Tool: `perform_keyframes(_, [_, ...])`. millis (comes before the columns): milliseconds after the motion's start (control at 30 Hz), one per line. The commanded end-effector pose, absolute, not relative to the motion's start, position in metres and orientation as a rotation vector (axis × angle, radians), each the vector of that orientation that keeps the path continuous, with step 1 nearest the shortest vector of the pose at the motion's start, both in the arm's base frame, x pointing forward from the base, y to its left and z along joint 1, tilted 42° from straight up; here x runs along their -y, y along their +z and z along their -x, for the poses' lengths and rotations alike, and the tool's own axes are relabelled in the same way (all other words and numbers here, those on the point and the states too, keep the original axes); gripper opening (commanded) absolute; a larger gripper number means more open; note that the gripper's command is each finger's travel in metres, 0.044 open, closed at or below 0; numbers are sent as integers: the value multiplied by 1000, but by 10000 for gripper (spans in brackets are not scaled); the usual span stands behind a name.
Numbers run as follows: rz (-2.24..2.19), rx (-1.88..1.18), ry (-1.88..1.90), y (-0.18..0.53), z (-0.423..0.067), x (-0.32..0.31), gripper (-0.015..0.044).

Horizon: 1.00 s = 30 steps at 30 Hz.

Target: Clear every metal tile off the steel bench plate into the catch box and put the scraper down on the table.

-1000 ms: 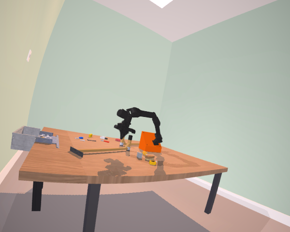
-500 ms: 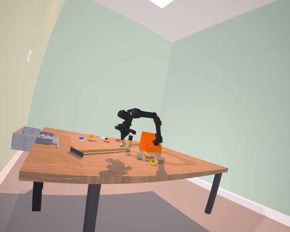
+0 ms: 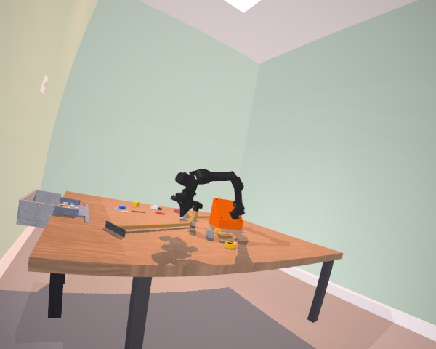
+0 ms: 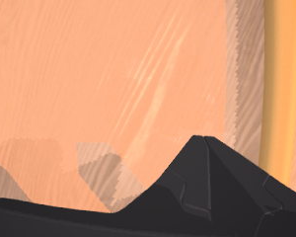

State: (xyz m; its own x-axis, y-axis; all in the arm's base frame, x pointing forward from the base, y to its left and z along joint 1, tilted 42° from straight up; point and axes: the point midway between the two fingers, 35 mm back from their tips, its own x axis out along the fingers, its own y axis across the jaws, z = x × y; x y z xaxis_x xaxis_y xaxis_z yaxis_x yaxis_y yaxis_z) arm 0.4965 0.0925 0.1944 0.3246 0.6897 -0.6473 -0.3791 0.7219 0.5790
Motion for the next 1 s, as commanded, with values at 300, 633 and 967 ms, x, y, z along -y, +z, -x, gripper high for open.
perform_keyframes(300, [-356, -1028, 718, 170, -499, -114, 0])
perform_keyframes(633, [-358, -1026, 719, 154, -499, -129, 0])
perform_keyframes(967, [-360, -1025, 720, 143, -500, -139, 0])
